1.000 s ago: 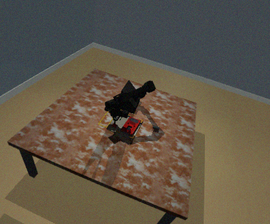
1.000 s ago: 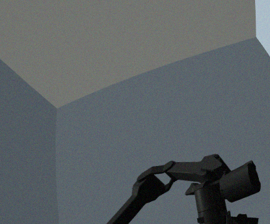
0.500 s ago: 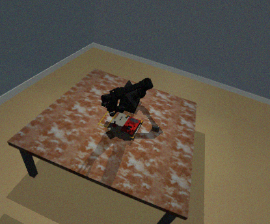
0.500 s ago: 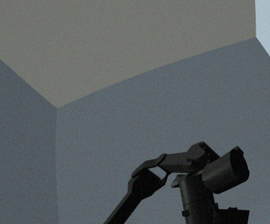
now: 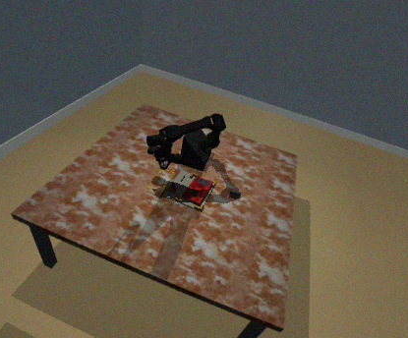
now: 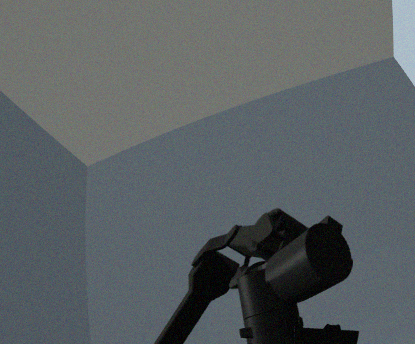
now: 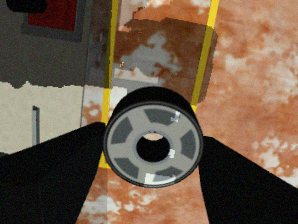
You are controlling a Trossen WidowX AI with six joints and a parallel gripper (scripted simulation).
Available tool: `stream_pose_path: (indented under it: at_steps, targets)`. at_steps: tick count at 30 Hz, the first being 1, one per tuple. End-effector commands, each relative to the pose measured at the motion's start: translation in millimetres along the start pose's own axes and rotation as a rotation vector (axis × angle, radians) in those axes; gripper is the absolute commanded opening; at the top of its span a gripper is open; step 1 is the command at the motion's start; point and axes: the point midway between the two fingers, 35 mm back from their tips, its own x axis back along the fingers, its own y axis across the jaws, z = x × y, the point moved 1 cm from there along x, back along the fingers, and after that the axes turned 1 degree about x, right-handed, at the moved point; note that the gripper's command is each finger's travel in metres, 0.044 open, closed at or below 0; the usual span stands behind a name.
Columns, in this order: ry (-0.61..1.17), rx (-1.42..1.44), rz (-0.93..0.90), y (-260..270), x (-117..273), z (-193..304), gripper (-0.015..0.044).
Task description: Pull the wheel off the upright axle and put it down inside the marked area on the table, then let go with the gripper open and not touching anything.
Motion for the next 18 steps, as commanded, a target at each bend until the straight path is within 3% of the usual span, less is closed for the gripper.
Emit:
stream_pose_path:
  at_steps: [1,8,18]
  targets:
    - [0.006,0.0,-0.004,-0.5,-11.7,2.3,0.0]
    - [0.006,0.0,-0.004,-0.8,-29.4,1.3,0.0]
    - [0.006,0.0,-0.007,0.7,-98.2,2.4,0.0]
